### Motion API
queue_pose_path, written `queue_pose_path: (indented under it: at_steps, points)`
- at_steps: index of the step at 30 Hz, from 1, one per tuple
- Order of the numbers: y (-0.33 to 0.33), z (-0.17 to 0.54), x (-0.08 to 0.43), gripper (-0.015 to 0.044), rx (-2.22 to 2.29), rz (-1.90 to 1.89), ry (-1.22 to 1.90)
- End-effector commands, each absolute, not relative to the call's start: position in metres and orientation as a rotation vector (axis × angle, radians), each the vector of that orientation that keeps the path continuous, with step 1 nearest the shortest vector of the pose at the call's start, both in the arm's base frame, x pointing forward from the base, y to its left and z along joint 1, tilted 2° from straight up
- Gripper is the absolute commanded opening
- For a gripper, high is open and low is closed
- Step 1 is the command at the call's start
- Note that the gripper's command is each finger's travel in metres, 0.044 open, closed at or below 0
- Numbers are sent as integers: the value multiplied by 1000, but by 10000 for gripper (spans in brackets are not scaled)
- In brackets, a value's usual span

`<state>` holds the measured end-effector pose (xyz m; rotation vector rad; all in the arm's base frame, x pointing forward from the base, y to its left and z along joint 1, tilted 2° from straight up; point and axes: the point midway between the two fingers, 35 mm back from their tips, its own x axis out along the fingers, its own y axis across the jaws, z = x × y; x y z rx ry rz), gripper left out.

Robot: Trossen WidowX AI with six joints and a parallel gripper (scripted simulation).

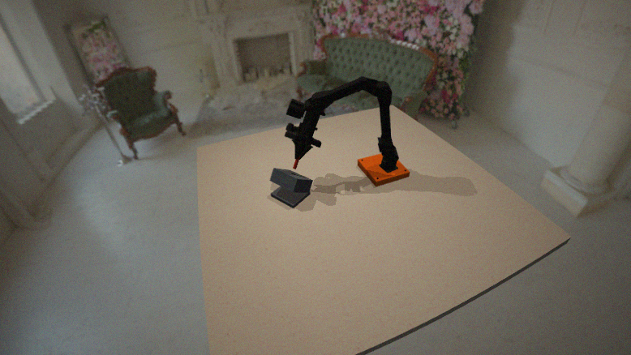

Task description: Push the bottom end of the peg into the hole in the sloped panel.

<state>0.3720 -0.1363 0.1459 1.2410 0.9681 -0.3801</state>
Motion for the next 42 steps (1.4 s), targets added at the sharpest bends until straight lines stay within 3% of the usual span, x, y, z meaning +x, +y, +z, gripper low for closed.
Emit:
queue_pose_path:
  at_steps: [1, 42]
  points:
    - [-134, 139, 375, 0, 1245, -388, 974]
    - [-132, 132, 377, 0, 1241, -379, 969]
